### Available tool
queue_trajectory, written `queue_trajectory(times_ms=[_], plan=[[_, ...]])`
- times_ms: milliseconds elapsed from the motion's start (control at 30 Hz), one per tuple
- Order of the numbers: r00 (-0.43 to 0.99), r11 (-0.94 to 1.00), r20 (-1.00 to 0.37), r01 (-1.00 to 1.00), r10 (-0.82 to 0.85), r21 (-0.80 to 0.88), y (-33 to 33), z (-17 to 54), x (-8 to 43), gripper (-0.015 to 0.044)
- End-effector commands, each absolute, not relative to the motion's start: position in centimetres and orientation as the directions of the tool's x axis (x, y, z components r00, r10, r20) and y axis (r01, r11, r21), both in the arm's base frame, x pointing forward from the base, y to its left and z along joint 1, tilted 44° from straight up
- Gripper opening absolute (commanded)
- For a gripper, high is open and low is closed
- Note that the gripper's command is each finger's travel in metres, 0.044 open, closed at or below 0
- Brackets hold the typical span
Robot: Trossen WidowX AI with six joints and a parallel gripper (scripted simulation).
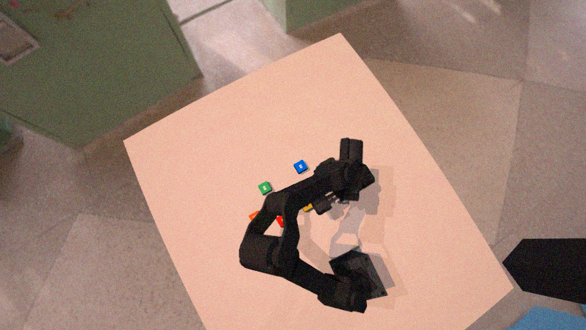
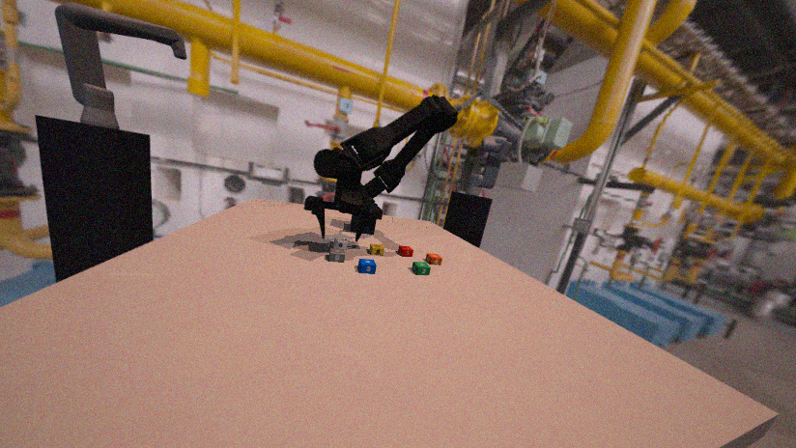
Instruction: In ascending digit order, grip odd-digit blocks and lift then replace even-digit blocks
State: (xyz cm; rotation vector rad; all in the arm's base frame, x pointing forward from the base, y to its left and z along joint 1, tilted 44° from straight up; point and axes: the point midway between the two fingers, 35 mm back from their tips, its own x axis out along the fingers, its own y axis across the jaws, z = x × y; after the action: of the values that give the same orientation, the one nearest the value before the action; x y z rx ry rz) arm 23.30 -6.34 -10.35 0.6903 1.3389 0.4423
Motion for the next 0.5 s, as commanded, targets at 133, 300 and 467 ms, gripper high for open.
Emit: queue_trajectory(times_ms=[133, 300, 467], plan=[[0.195, 0.722, -0.725, 0.098, 0.661, 0.685, -5.4, -11.15, 23.37, 0.04], [0.195, 0.722, -0.725, 0.098, 0.661, 0.685, -5.33, -11.22, 23.39, 0.0321], [0.195, 0.722, -0.725, 0.098, 0.661, 0.685, -5.33, -11.22, 23.39, 0.019]])
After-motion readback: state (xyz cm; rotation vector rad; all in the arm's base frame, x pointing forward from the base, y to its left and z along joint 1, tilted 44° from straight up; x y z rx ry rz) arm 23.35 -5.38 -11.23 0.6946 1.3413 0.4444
